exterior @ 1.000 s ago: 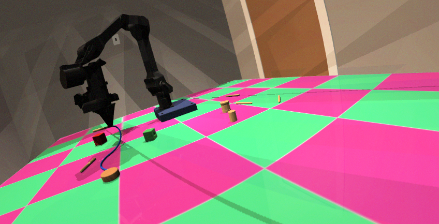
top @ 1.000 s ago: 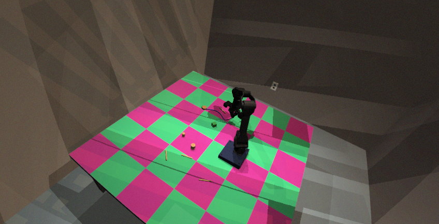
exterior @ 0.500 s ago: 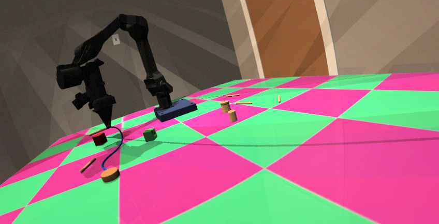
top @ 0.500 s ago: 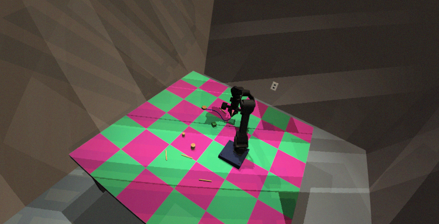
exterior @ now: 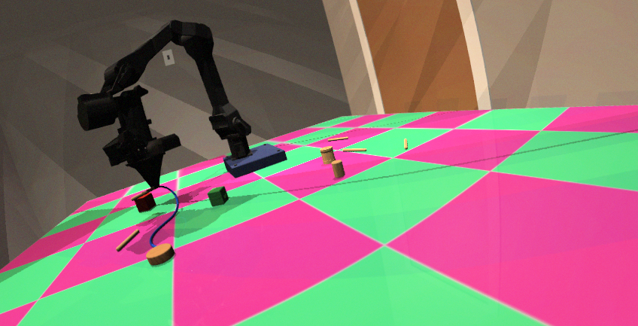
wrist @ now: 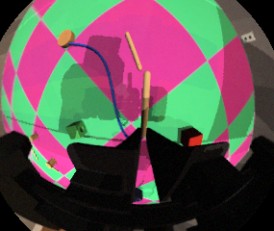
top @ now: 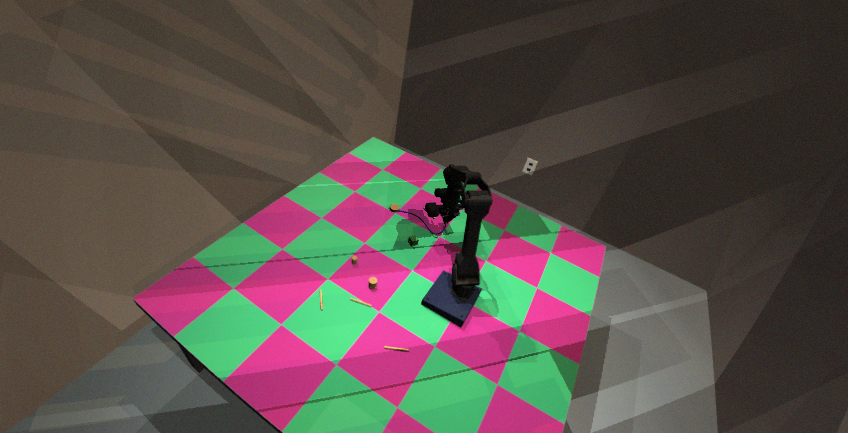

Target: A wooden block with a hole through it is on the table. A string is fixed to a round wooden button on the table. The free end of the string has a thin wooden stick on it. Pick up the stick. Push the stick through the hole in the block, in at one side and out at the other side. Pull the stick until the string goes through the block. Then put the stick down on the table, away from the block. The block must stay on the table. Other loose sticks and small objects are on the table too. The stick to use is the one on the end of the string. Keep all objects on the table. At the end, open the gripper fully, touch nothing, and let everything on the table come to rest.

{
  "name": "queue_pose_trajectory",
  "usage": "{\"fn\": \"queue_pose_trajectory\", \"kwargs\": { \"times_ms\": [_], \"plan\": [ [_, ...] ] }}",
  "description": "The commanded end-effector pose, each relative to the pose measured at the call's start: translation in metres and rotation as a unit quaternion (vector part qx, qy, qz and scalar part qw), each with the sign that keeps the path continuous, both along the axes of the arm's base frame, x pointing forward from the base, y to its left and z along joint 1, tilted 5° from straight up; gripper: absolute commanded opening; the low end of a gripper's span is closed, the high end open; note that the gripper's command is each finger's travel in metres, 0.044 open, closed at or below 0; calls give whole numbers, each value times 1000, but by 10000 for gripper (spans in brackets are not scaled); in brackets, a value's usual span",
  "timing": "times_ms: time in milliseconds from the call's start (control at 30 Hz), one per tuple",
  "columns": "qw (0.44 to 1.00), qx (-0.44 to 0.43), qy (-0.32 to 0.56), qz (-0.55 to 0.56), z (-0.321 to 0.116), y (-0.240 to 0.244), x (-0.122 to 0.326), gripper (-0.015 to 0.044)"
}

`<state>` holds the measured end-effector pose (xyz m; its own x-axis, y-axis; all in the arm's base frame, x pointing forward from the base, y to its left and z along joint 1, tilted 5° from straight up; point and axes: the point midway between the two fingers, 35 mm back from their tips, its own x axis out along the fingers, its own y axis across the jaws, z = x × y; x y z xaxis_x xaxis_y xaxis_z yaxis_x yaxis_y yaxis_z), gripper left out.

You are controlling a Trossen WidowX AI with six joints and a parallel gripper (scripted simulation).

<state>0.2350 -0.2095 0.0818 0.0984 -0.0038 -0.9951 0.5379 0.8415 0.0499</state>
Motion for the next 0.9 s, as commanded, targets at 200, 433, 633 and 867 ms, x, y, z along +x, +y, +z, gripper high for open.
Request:
{"fn": "queue_pose_trajectory", "kwargs": {
  "times_ms": [200, 433, 633, 867],
  "plan": [
    [984, -20, 1, 177, 1, -4, 9, 0],
    [954, -32, 1, 300, 2, -5, 15, 0],
    [915, -42, 2, 401, 2, -6, 21, 0],
    [857, -54, 3, 512, 2, -7, 27, 0]
  ]
}}
